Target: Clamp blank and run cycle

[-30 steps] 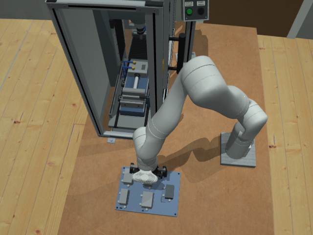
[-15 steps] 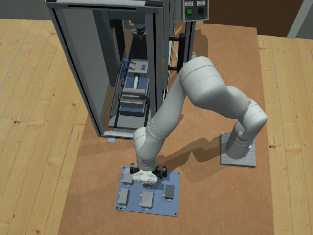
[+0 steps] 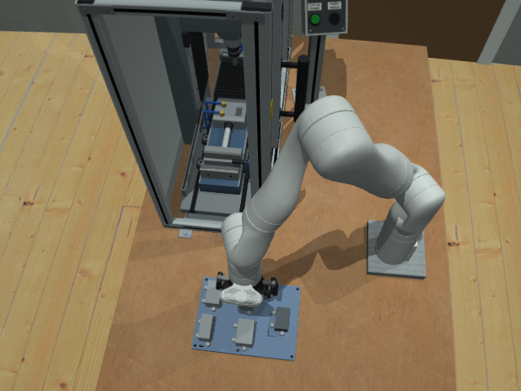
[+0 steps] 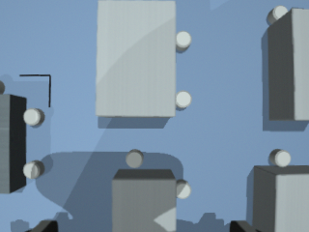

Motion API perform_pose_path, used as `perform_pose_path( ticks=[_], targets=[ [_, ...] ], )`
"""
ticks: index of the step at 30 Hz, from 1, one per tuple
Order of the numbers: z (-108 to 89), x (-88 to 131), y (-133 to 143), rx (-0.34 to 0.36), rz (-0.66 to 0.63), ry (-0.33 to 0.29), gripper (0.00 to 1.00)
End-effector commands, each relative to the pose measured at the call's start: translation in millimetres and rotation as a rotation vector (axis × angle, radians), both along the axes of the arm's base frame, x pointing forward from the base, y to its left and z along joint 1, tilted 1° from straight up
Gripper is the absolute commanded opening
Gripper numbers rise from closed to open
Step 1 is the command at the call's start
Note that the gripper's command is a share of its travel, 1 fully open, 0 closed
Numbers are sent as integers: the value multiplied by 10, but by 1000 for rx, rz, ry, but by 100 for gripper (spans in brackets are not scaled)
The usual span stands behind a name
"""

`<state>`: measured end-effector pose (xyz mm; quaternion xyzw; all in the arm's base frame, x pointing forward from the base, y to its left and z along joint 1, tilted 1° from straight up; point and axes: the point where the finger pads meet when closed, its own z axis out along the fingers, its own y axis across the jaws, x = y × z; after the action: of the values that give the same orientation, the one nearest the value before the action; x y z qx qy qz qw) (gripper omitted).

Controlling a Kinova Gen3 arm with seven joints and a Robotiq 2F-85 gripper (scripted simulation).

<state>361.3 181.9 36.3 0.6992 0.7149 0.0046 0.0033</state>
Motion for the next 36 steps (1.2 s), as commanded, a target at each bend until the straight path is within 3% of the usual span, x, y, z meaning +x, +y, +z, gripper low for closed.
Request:
perform_pose_path(
  ticks=[1,16,17,36],
  targets=[
    [-13,4,2,1,0,-1,100],
    [-43,4,2,1,0,-1,100],
    [-43,4,2,1,0,-1,10],
    [-28,4,2,1,0,-1,10]
  ],
)
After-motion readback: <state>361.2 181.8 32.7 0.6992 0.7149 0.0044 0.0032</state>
